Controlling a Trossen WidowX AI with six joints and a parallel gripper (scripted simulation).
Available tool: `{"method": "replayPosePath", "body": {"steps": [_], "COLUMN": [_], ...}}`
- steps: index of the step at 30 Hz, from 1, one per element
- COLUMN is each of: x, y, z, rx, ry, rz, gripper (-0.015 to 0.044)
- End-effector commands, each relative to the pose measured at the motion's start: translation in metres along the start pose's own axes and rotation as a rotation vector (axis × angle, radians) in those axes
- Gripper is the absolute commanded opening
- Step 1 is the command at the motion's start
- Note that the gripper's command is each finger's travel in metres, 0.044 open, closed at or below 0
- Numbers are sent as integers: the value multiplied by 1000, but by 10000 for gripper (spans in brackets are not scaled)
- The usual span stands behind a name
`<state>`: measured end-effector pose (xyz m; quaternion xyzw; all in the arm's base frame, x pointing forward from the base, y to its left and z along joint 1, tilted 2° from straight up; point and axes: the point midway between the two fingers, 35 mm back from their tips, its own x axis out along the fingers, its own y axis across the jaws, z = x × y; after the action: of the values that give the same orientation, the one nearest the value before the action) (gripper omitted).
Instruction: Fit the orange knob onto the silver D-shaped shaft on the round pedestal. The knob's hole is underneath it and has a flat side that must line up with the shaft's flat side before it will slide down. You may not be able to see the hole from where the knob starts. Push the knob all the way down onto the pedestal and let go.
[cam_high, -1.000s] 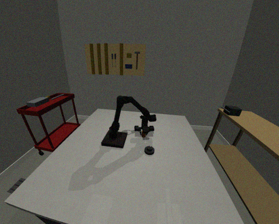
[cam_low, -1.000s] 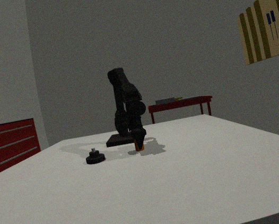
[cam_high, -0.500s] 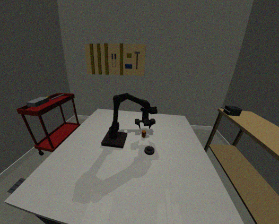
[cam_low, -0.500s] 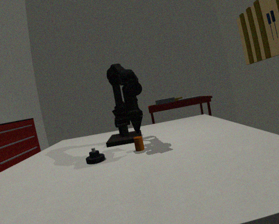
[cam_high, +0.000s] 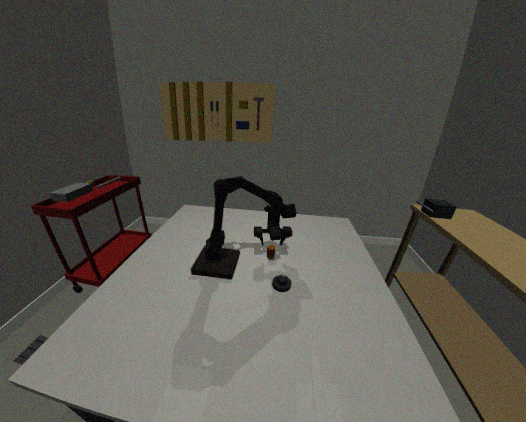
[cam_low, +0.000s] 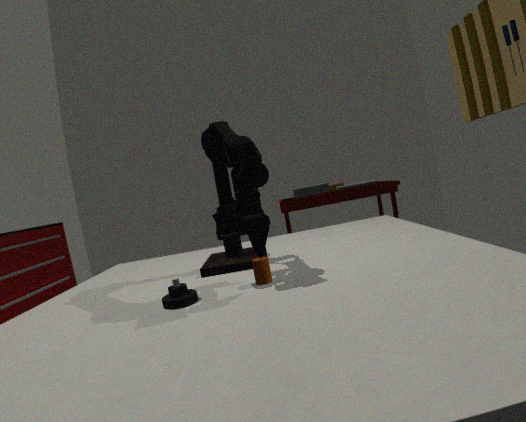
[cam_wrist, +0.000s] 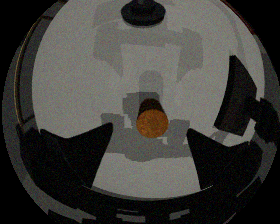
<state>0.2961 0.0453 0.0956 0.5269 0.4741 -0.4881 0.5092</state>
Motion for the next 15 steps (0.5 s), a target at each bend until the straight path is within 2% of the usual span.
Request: {"method": "replayPosePath", "body": {"steps": [1,15], "x": [9,32], "y": [0,0], "z": [0,-1], "rx": [-6,-7], "ry": [2,2], "rz": [-8,-8], "gripper": [440,440]}}
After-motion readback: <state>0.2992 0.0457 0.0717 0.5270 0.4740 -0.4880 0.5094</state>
